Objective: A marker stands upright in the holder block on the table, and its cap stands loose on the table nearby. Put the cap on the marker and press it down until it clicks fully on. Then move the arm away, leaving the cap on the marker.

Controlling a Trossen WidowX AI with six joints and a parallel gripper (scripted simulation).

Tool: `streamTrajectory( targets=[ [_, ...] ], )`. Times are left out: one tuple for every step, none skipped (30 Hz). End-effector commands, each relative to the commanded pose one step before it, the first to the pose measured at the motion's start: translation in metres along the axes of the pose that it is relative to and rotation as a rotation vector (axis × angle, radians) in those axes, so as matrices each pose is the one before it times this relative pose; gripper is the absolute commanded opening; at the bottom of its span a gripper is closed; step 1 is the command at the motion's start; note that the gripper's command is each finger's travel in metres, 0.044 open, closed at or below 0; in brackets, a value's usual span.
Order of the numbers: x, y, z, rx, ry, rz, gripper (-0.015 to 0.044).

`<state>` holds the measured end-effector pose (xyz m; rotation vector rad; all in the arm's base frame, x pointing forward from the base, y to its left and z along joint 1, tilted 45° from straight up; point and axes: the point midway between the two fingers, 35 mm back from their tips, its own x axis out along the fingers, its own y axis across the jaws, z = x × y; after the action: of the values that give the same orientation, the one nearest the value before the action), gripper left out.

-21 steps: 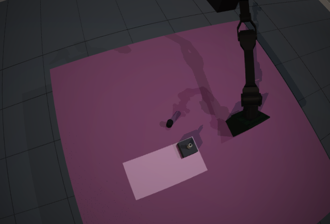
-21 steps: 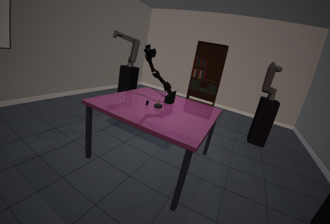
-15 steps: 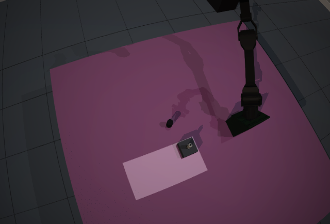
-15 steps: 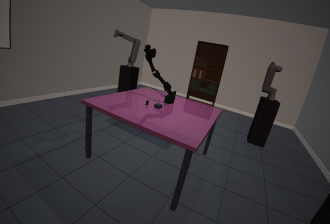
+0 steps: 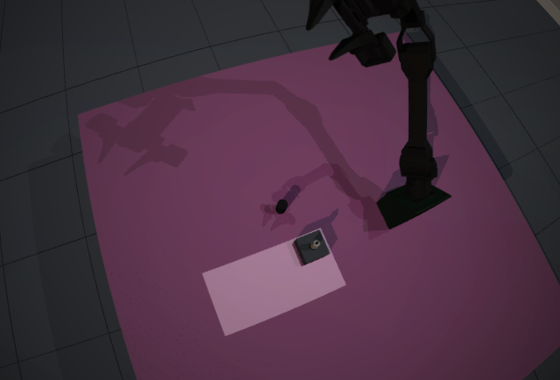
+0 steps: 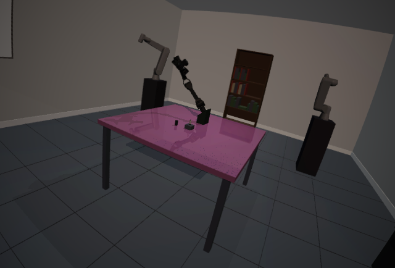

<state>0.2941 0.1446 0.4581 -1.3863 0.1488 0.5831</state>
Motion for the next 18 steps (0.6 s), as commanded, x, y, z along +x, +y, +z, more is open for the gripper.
streamTrajectory(
  targets=[
    [0.02374,0.0118,-0.02361,0.0757,0.10974,0.04506,0.0242],
    [0.01372,0.00593,-0.00949,0.0276,0.0497,0.02459,0.0242],
    [0.01373,0.00569,-0.0095,0.0274,0.05006,0.02358,0.0242],
    [0.01374,0.00546,-0.00949,0.0271,0.05037,0.02258,0.0242],
    [0.01376,0.00524,-0.00946,0.0268,0.05065,0.0216,0.0242],
    [0.01377,0.00503,-0.00943,0.0265,0.05089,0.02063,0.0242],
    [0.01362,0.00501,-0.00916,0.0262,0.05086,0.0201,0.0242],
    [0.01347,0.00497,-0.00892,0.0258,0.05085,0.01944,0.0242],
    [0.01346,0.00478,-0.00884,0.0253,0.05104,0.0184,0.0242],
    [0.01401,0.00553,-0.00891,0.0266,0.05493,0.01973,0.0242],
    [0.01437,0.00548,-0.00907,0.0266,0.05679,0.01884,0.0242],
    [0.01432,0.00527,-0.00893,0.0259,0.05694,0.01735,0.0242],
    [0.01425,0.00508,-0.00878,0.025,0.05703,0.01586,0.0242],
    [0.01418,0.00491,-0.00863,0.0242,0.05705,0.01439,0.0242],
    [0.0141,0.00476,-0.00847,0.0233,0.057,0.01293,0.0242],
    [0.014,0.00463,-0.0083,0.0224,0.05688,0.01148,0.0242],
    [0.0139,0.00452,-0.00813,0.0214,0.05669,0.01004,0.0242],
    [0.01379,0.00443,-0.00796,0.0204,0.05643,0.00861,0.0242]
  ],
)
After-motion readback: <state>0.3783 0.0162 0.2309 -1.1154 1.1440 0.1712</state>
